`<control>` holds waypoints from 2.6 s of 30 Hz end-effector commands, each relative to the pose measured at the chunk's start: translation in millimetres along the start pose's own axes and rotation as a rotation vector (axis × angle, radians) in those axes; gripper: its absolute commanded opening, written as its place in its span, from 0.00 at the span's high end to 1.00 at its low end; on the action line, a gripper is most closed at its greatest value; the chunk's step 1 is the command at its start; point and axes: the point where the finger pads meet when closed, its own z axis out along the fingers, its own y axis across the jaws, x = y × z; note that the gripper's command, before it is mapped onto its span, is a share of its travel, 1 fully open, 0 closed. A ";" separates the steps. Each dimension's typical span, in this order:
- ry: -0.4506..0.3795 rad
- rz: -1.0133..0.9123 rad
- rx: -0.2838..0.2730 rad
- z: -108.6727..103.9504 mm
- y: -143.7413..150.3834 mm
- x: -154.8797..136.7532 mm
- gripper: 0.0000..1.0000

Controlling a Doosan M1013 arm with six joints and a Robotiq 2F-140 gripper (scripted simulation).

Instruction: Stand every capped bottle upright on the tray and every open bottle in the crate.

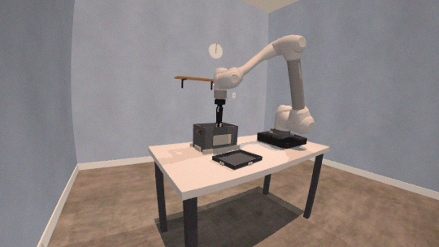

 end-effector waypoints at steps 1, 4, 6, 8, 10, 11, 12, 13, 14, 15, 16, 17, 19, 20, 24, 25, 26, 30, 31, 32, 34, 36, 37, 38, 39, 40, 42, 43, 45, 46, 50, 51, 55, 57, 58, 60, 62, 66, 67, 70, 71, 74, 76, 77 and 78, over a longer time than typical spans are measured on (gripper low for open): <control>0.000 0.000 0.000 -0.1 0.0 0.0 1.00; 0.000 0.000 0.000 -0.1 0.0 0.0 1.00; 0.000 0.000 0.000 -0.1 0.0 0.0 1.00; 0.000 0.000 0.000 -0.1 0.0 0.0 1.00; 0.000 0.000 0.000 -0.1 0.0 0.0 1.00; 0.000 0.000 0.000 -0.1 0.0 0.0 1.00; 0.000 0.000 0.000 -0.1 0.0 0.0 1.00; 0.000 0.000 0.000 -0.1 0.0 0.0 1.00; 0.000 0.000 0.000 -0.1 0.0 0.0 1.00; 0.000 0.000 0.000 -0.1 0.0 0.0 1.00; 0.000 0.000 0.000 -0.1 0.0 0.0 1.00; 0.000 0.000 0.000 -0.1 0.0 0.0 1.00; 0.000 0.000 0.000 -0.1 0.0 0.0 1.00; 0.000 0.000 0.000 -0.1 0.0 0.0 1.00; 0.000 0.000 0.000 -0.1 0.0 0.0 1.00; 0.000 0.000 0.000 -0.1 0.0 0.0 1.00; 0.000 0.000 0.000 -0.1 0.0 0.0 1.00; 0.000 0.000 0.000 -0.1 0.0 0.0 1.00; 0.000 0.000 0.000 -0.1 0.0 0.0 1.00; 0.000 0.000 0.000 -0.1 0.0 0.0 1.00; 0.000 0.000 0.000 -6.8 0.0 0.0 1.00; 0.000 0.000 0.000 -13.5 0.0 0.0 1.00; 0.000 0.000 0.000 -16.8 0.0 0.0 1.00; 0.000 0.000 0.000 -20.1 0.0 0.0 1.00; 0.000 0.000 0.000 -23.5 0.0 0.0 1.00; 0.000 0.000 0.000 -26.8 0.0 0.0 1.00; 0.000 0.000 0.000 -33.5 0.0 0.0 1.00; 0.000 0.000 0.000 -36.8 0.0 0.0 1.00; 0.000 0.000 0.000 -43.5 0.0 0.0 1.00; 0.000 0.000 0.000 -46.8 0.0 0.0 1.00; 0.000 0.000 0.000 -48.4 0.0 0.0 1.00; 0.000 0.000 0.000 -51.7 0.0 0.0 1.00; 0.000 0.000 0.000 -65.1 0.0 0.0 1.00; 0.000 0.000 0.000 -71.7 0.0 0.0 1.00; 0.000 0.000 0.000 -75.1 0.0 0.0 1.00; 0.000 0.000 0.000 -81.7 0.0 0.0 1.00; 0.000 0.000 0.000 -88.4 0.0 0.0 1.00; 0.000 0.000 0.000 -95.1 0.0 0.0 1.00; 0.000 0.000 0.000 -93.3 0.0 0.0 1.00; 0.000 0.000 0.000 -103.3 0.0 0.0 1.00; 0.000 0.000 0.000 -106.7 0.0 0.0 1.00; 0.000 0.000 0.000 -116.7 0.0 0.0 1.00; 0.000 0.000 0.000 -123.3 0.0 0.0 1.00; 0.000 0.000 0.000 -126.7 0.0 0.0 1.00; 0.000 0.000 0.000 -130.0 0.0 0.0 1.00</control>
